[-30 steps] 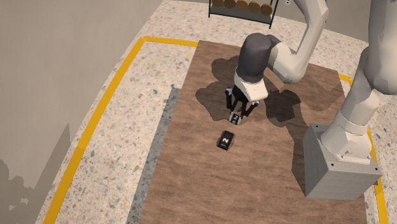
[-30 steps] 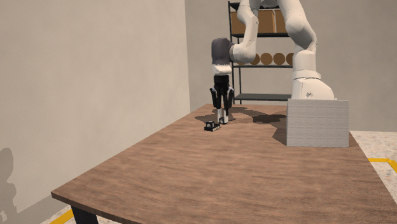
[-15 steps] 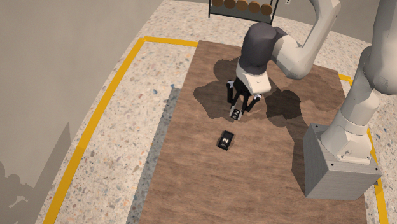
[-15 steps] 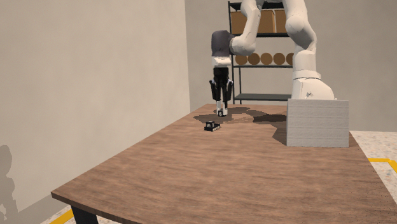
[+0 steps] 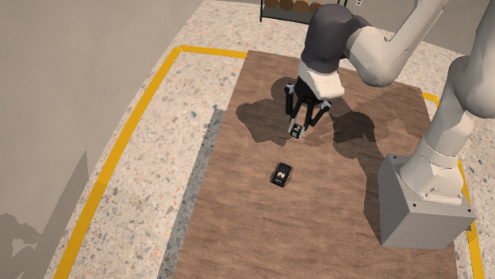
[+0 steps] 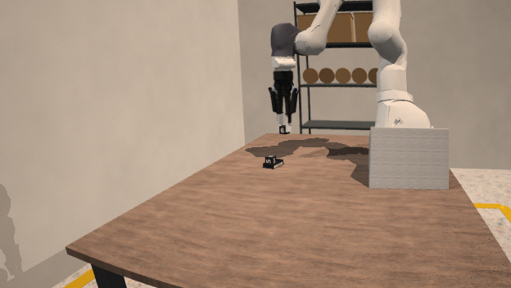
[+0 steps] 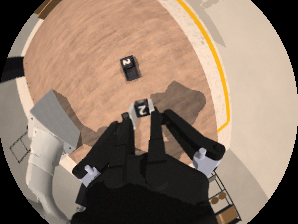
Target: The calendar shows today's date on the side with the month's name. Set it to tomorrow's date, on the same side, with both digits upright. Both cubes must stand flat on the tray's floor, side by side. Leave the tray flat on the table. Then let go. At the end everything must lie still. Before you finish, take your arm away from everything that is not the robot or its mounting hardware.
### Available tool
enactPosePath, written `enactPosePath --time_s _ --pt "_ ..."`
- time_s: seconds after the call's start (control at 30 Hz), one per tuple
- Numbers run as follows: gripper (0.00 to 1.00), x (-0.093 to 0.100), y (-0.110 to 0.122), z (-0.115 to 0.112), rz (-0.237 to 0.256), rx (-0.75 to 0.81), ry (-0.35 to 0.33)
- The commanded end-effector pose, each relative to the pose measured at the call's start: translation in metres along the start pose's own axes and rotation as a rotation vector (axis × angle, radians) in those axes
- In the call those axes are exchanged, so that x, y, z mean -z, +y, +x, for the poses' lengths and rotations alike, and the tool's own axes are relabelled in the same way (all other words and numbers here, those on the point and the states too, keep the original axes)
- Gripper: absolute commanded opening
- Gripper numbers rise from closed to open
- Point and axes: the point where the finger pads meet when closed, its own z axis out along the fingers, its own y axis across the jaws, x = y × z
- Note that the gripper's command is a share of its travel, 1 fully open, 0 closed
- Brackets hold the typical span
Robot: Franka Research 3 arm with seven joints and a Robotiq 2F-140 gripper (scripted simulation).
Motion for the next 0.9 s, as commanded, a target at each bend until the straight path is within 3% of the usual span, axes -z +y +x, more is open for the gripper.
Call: enactPosePath --time_s 0.0,0.17,0.3,0.37,0.87 --pt "0.16 -0.001 -0.005 -0.002 0.024 0.061 -0.003" --pt "0.16 0.0 -0.005 0.004 0.024 0.064 -0.003" --pt "0.16 0.007 -0.01 0.067 0.023 0.086 -0.004" --pt "0.16 0.01 -0.014 0.085 0.024 0.092 -0.003" --pt "0.16 0.009 -0.014 0.086 0.024 0.092 -0.003"
